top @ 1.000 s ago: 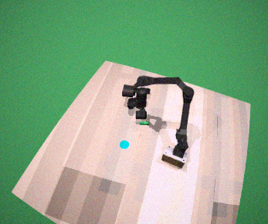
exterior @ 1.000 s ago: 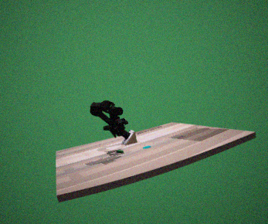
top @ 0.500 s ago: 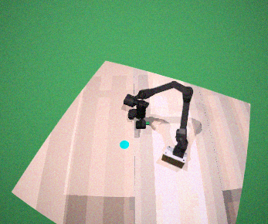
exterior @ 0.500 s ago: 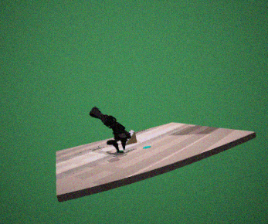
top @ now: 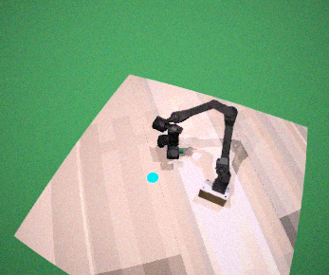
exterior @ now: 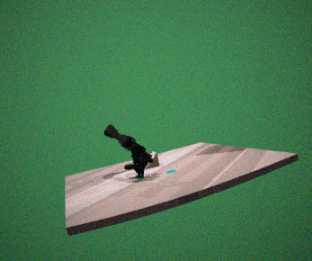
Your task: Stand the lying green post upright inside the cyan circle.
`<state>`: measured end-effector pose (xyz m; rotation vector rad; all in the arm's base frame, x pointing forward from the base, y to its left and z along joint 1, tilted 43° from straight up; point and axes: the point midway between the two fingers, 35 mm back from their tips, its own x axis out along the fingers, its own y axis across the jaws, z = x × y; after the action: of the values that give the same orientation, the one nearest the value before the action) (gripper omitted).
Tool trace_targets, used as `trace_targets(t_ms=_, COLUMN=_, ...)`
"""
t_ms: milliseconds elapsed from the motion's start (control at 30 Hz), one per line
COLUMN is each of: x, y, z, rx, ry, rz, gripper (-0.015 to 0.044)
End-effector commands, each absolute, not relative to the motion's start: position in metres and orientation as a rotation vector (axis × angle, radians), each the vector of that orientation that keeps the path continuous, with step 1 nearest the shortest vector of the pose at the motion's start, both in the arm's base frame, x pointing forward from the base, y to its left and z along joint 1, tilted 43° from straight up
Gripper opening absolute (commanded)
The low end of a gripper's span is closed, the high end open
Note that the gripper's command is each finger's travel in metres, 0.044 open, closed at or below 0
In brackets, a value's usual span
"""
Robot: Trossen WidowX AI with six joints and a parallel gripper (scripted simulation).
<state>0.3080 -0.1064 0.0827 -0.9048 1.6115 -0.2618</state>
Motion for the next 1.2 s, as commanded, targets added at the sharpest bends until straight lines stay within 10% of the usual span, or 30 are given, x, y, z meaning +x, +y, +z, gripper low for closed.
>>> trace_targets(t_ms=0, x=0.308, y=-0.104, z=0.086, rx=-0.911, ry=1.613, rz=-0.261, gripper=0.0023)
trace_targets(t_ms=1167, x=0.307, y=-0.028, z=0.167, rx=-0.908, ry=1.615, rz=-0.256, gripper=0.0023)
